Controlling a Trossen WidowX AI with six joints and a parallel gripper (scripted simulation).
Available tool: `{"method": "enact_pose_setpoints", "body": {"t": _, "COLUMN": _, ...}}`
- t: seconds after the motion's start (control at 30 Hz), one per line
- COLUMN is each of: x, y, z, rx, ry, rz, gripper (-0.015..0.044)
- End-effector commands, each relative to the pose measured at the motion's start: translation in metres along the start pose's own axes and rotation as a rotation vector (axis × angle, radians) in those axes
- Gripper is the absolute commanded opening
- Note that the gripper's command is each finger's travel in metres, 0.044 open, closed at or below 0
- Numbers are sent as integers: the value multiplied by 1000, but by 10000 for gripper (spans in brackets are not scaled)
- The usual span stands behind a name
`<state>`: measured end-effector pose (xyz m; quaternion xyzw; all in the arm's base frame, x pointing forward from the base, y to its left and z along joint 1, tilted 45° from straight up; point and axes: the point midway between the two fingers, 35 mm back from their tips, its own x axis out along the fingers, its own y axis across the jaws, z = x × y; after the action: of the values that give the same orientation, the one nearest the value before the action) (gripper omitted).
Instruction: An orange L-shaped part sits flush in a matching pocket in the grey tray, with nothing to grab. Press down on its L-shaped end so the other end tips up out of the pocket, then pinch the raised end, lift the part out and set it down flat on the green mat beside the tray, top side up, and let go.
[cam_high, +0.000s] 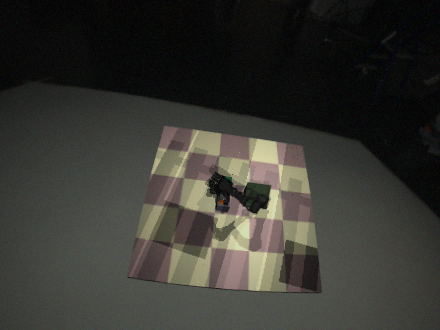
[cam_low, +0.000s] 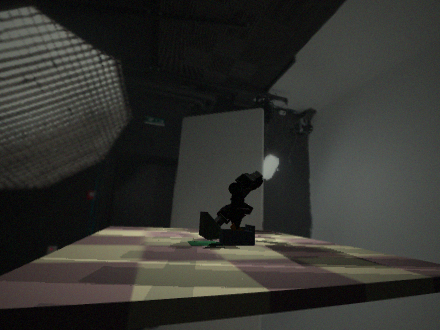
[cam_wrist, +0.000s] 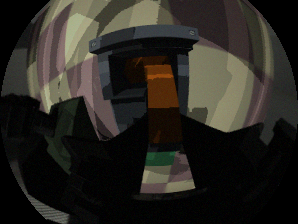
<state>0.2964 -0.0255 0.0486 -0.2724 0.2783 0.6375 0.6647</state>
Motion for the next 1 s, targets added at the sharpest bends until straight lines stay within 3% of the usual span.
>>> {"method": "enact_pose_setpoints", "body": {"t": 0.0, "x": 0, "y": 0, "z": 0, "rx": -2, "ry": 0, "rz": 0, "gripper": 30}}
{"method": "enact_pose_setpoints", "body": {"t": 0.07, "x": 0, "y": 0, "z": 0, "rx": -2, "ry": 0, "rz": 0, "gripper": 0}}
{"method": "enact_pose_setpoints", "body": {"t": 0.97, "x": -34, "y": 0, "z": 0, "rx": 3, "ry": -2, "rz": -1, "gripper": 0}}
